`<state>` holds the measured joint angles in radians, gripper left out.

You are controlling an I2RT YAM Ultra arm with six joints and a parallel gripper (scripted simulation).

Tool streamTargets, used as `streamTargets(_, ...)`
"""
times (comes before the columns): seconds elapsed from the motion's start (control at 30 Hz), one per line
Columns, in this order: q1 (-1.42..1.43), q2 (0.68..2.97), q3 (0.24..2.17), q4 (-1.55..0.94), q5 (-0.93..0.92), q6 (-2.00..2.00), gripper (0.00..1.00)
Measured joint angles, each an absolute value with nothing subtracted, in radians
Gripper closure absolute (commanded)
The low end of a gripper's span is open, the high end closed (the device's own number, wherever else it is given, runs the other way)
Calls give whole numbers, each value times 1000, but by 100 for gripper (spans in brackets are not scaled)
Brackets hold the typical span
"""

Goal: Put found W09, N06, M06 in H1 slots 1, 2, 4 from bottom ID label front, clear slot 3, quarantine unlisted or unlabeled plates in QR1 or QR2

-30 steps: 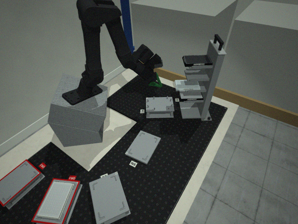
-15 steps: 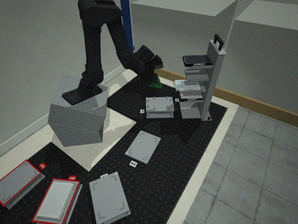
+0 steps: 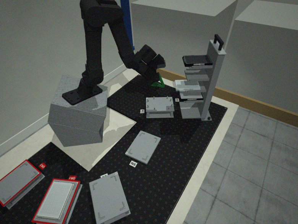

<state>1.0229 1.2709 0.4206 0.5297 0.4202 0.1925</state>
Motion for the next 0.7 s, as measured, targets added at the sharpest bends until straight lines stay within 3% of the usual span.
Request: streamTargets(0.7, 999, 1300, 466, 516, 399, 185, 100)
